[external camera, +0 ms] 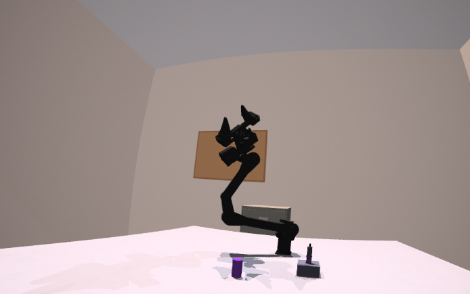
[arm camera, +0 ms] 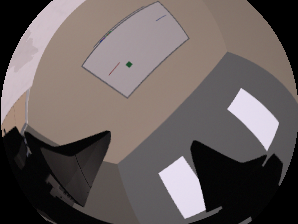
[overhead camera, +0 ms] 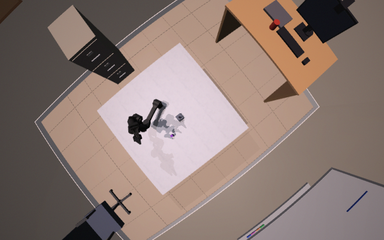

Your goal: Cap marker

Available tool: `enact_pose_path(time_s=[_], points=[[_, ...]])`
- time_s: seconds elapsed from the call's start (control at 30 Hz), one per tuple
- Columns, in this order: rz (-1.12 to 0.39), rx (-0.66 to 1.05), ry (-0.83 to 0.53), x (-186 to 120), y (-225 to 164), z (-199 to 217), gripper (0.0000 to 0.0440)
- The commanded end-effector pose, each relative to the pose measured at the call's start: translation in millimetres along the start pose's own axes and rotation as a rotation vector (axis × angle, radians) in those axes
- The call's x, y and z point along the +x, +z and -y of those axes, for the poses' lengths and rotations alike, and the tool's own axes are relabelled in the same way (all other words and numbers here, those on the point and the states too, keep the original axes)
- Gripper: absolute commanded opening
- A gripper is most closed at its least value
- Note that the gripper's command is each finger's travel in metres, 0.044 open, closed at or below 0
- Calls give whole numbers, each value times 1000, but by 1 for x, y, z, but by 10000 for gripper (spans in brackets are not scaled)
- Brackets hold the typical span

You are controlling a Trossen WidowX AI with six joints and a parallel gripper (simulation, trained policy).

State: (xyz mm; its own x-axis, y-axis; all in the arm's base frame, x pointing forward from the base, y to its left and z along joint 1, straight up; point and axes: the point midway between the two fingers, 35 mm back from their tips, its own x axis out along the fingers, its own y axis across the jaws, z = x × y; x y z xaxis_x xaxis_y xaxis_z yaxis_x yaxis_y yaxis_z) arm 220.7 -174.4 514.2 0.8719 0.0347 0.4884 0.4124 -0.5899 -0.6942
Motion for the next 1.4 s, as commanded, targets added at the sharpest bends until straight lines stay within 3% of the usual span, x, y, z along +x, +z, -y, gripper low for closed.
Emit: enact_pose_path(time_s=[0.0, 0.17, 0.23, 1.37], points=[[3, -5, -8, 0, 0, 2, 375], [10, -35, -46, 0, -1, 10, 251], [11, -48, -64, 0, -1, 14, 229], [137, -169, -348, -1, 17, 62, 303]])
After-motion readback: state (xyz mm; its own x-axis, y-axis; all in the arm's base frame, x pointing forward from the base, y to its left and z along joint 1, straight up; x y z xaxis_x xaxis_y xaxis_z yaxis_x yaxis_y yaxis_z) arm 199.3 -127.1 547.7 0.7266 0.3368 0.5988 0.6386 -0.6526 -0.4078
